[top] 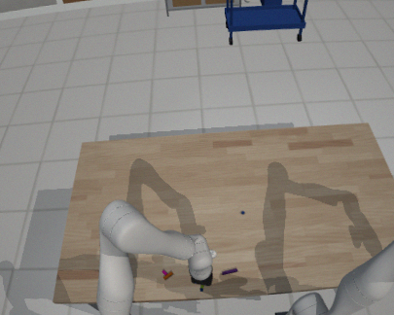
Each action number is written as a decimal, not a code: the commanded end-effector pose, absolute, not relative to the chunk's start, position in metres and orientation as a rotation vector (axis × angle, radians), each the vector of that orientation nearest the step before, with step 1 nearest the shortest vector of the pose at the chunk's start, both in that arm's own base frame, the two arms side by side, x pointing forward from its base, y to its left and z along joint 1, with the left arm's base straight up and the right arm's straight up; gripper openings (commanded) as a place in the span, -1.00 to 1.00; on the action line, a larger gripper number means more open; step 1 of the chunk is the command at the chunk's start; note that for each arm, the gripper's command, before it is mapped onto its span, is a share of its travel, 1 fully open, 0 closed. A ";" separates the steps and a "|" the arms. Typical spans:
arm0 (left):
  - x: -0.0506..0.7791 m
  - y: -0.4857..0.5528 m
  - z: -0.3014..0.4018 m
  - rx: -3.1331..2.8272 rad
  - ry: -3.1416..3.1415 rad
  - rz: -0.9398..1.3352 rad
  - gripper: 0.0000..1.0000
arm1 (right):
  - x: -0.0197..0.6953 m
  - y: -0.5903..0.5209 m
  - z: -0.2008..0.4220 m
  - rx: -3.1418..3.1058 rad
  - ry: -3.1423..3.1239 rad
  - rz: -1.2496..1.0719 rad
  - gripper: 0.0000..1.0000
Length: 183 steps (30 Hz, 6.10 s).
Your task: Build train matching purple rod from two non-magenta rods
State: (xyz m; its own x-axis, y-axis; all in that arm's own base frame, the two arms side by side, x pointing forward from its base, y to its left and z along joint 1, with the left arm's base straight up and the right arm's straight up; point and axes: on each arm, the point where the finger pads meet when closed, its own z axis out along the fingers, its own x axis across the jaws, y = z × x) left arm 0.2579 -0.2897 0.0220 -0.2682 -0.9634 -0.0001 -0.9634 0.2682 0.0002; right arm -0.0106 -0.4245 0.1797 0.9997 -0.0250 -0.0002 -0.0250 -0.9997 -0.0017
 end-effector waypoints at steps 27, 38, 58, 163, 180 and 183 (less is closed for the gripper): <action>0.258 -0.290 0.023 -1.900 2.501 -0.002 0.07 | -0.011 -0.425 0.180 -3.141 0.039 0.000 1.00; 0.258 -0.290 0.023 -1.900 2.501 -0.002 0.07 | -0.011 -0.425 0.180 -3.141 0.039 0.000 1.00; 0.258 -0.290 0.089 -1.900 2.501 -0.002 0.07 | -0.011 -0.425 0.180 -3.141 0.039 0.000 1.00; 0.258 -0.290 0.200 -1.900 2.501 -0.002 1.00 | -0.011 -0.425 0.180 -3.141 0.039 0.000 1.00; 0.258 -0.290 0.200 -1.900 2.501 -0.002 1.00 | -0.011 -0.425 0.180 -3.141 0.039 0.000 1.00; 0.258 -0.290 0.200 -1.900 2.501 -0.002 1.00 | -0.011 -0.425 0.180 -3.141 0.039 0.000 1.00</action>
